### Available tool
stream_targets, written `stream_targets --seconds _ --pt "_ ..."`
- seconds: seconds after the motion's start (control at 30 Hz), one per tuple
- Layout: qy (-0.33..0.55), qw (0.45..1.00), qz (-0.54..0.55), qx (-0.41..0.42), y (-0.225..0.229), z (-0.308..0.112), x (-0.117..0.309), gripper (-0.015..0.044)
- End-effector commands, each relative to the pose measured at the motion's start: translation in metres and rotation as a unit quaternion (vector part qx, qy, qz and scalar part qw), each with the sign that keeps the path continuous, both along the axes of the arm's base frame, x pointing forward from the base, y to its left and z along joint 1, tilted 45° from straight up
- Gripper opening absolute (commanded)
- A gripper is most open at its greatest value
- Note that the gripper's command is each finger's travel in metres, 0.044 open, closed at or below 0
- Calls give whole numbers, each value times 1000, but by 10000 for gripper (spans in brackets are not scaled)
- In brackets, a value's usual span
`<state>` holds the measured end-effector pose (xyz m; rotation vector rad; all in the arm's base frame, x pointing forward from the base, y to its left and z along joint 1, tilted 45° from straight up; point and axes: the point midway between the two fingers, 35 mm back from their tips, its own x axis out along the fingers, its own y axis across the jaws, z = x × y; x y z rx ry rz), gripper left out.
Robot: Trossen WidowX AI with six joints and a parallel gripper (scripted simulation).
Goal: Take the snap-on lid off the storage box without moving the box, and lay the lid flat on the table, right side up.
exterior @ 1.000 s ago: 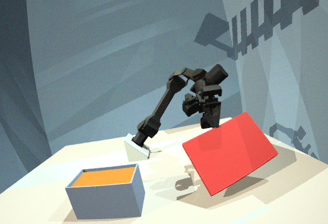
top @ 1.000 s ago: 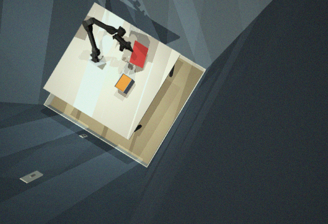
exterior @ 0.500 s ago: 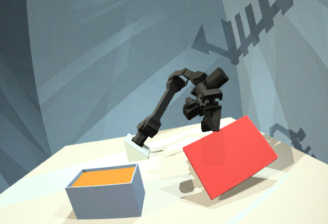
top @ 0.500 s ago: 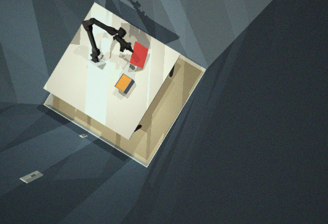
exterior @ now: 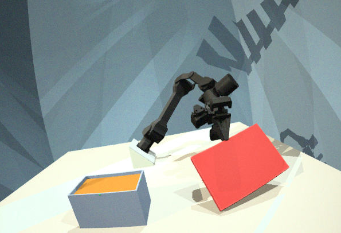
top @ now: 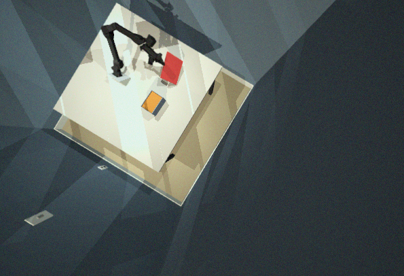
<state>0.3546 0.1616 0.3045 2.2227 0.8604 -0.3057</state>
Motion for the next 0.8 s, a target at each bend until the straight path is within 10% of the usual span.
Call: stream_targets --seconds 0.0,0.77 --pt "-2 1000 -7 1 0 -1 2 0" --pt "-2 1000 -7 2 13 -14 1 0"
